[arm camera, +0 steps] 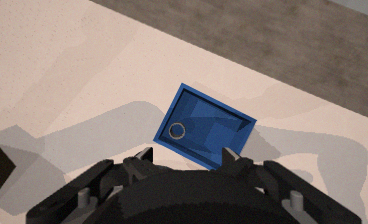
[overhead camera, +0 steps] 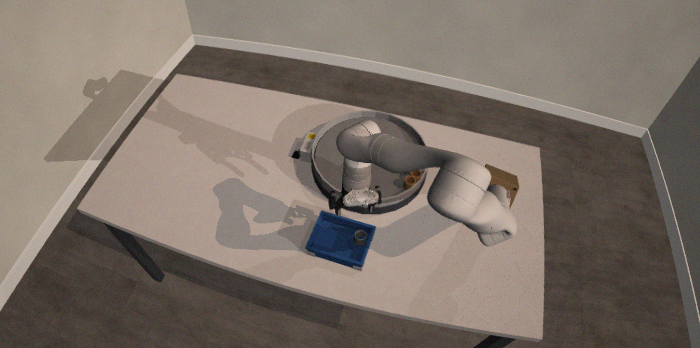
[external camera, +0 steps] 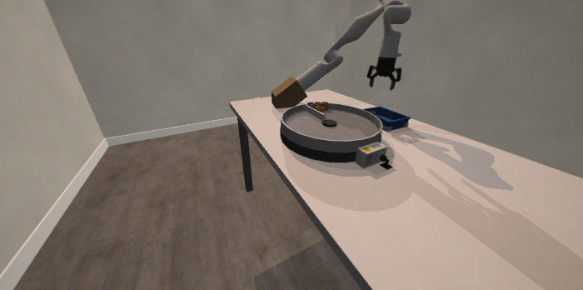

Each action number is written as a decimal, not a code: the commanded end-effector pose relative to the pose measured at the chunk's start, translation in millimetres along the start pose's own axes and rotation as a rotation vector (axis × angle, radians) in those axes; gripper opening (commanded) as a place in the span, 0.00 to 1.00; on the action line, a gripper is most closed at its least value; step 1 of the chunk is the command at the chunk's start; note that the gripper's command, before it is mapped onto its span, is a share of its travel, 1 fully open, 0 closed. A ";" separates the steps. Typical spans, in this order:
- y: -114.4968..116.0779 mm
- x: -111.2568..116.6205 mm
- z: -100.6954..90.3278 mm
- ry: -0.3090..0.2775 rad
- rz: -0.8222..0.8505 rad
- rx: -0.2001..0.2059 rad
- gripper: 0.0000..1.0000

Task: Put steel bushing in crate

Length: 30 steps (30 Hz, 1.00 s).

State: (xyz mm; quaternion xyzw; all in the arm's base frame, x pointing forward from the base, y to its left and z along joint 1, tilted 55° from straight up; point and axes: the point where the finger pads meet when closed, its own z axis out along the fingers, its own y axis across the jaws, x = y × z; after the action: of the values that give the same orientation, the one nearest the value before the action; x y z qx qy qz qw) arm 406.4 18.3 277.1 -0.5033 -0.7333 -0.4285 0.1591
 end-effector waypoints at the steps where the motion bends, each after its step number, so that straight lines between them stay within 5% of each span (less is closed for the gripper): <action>1: 3.7 -1.3 -3.0 -0.001 -0.090 -0.006 1.00; 15: 6.1 -1.8 -4.8 -0.001 -0.187 -0.006 1.00; 20: 12.3 -3.0 -9.2 -0.002 -0.431 -0.005 1.00; 30: 12.3 -3.0 -9.2 -0.002 -0.431 -0.005 1.00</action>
State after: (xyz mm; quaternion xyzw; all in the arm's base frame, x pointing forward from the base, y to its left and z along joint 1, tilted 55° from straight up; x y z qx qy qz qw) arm 416.5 11.5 286.1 -0.3353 -0.8232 -0.4539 0.0623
